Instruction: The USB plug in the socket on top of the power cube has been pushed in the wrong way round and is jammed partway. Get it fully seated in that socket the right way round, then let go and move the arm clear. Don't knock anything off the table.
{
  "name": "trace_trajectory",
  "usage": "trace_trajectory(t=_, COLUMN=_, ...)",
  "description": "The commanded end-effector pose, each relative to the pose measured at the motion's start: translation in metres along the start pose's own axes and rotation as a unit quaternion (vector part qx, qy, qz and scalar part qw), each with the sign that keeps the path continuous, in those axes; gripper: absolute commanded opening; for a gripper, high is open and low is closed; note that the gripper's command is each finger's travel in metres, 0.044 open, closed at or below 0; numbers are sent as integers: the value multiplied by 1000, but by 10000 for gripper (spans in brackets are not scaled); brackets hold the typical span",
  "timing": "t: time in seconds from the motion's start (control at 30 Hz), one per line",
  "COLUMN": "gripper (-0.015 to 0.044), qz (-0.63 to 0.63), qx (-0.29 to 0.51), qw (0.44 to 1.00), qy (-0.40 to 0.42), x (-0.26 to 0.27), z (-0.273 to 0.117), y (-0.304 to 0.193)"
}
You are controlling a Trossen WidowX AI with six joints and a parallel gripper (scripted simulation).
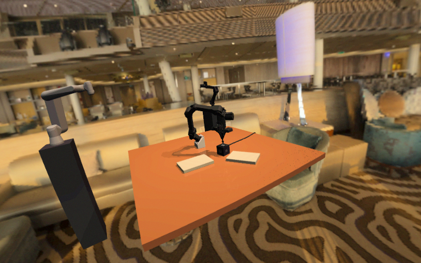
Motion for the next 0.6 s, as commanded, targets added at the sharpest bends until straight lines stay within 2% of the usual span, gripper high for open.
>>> trace_trajectory(t=0.0, gripper=0, qz=3, qx=-2, qw=1000, qy=0, x=0, z=2, y=1)
trace_trajectory(t=0.57, gripper=0, qz=8, qx=-6, qw=1000, qy=0, x=0, z=4, y=1)
Point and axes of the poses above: the point midway between the two fingers, 35 mm back from their tips, its own z axis out along the fingers, its own x axis across the jaws, y = z × x, the point moved 3 cm from there along -z, back along the fingers, and after that the axes turned 6 degrees about z, right-handed, at the moved point
